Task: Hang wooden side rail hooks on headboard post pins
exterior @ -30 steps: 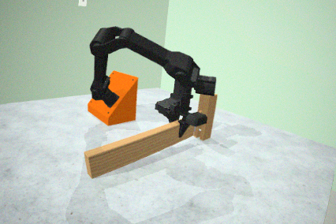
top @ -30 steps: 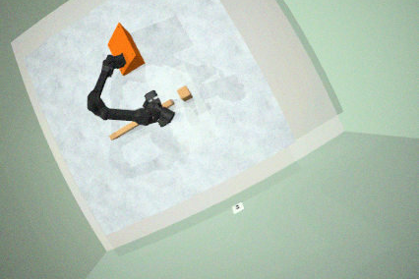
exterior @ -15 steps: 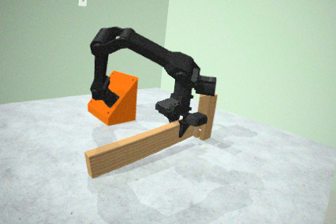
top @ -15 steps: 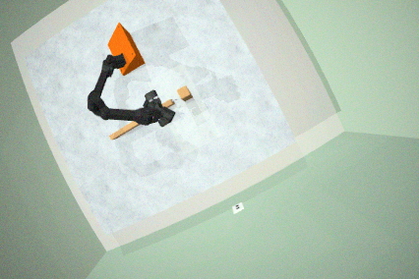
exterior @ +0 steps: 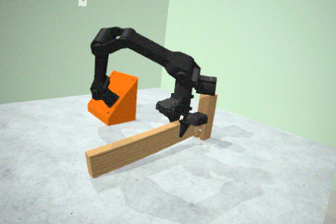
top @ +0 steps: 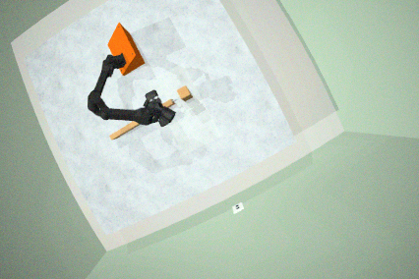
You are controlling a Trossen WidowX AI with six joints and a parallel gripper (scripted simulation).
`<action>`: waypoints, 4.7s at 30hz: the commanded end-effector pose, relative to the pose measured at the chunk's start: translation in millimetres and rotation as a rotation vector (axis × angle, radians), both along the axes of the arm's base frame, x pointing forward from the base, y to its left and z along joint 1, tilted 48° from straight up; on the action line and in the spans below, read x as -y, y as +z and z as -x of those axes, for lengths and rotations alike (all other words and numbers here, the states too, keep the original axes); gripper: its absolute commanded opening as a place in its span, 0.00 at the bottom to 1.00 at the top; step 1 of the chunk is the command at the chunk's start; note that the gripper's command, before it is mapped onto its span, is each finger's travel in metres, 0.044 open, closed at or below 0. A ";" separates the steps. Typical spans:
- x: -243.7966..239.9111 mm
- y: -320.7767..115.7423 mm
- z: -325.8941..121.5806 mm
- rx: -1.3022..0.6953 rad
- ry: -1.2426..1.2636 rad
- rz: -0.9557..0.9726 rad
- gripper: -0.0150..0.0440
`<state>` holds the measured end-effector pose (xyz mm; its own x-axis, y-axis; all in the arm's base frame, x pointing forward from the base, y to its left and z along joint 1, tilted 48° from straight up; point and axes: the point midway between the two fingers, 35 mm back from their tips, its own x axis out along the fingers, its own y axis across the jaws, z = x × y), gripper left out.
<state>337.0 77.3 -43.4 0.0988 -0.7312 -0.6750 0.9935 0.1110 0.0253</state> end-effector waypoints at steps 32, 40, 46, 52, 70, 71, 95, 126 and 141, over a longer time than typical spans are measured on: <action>-6.3 -1.8 0.3 0.007 0.003 -0.004 0.25; -6.2 -3.1 0.4 0.007 0.003 -0.004 0.25; -6.5 -3.6 -0.2 0.007 0.003 -0.004 0.25; -7.2 -3.6 -0.6 0.007 0.003 -0.004 0.25; -8.4 -5.2 0.6 0.007 0.003 -0.004 0.25; -8.4 -5.3 0.4 0.007 0.003 -0.004 0.25; -10.5 -6.7 0.8 0.007 0.003 -0.005 0.25; -12.6 -9.0 1.0 0.007 0.003 -0.005 0.25; -13.4 -10.2 -0.1 0.007 0.003 -0.005 0.25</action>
<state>336.0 86.6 -54.2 0.0984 -0.7319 -0.6742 0.9935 0.1114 0.0240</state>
